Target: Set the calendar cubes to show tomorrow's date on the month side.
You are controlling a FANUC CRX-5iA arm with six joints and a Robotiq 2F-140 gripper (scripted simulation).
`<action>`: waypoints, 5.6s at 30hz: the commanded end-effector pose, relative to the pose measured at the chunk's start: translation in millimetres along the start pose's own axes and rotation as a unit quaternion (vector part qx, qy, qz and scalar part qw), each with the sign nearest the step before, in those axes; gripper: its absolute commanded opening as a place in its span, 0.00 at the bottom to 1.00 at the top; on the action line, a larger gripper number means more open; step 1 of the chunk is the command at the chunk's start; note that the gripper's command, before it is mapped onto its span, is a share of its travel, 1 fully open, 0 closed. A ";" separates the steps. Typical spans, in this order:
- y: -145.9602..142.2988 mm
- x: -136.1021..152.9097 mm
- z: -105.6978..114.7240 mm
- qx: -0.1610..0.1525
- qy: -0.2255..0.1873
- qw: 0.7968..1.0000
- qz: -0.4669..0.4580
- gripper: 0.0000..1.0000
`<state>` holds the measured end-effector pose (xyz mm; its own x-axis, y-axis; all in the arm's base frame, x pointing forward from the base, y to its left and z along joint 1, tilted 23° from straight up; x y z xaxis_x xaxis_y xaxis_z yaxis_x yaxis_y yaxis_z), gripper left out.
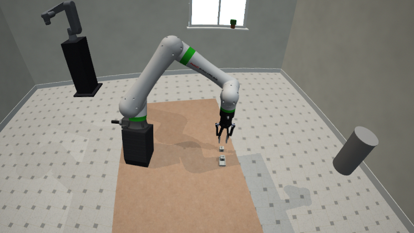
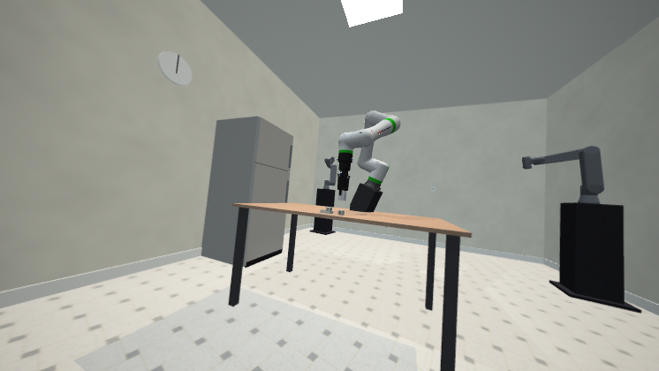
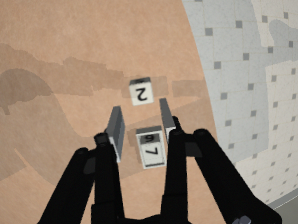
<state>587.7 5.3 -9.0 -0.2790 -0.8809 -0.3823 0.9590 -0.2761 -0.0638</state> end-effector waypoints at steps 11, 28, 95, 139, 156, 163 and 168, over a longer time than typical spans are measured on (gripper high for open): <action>0.2 -0.1 -7.0 0.000 0.000 1.000 0.000 0.36; 0.2 -0.3 -29.2 0.000 0.000 1.000 0.000 0.36; 0.3 -0.6 -51.1 0.000 0.000 1.000 0.000 0.36; 0.3 -0.6 -81.3 0.000 0.000 1.000 0.000 0.36; 0.3 -0.6 -81.3 0.000 0.000 1.000 0.000 0.36; 0.3 -0.6 -81.3 0.000 0.000 1.000 0.000 0.25; 0.3 -0.6 -81.3 0.000 0.000 1.000 0.000 0.25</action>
<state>592.1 37.1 -83.8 -0.2793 -0.8809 -0.3820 0.9589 -0.2764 -0.0637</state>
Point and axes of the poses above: the point where the finger pads meet when closed, its own z axis back along the fingers, its own y axis across the jaws, x = y × z, the point moved 6 cm from there along z, back along the fingers, and after that the axes turned 15 degrees about -z, right-handed, at the moved point
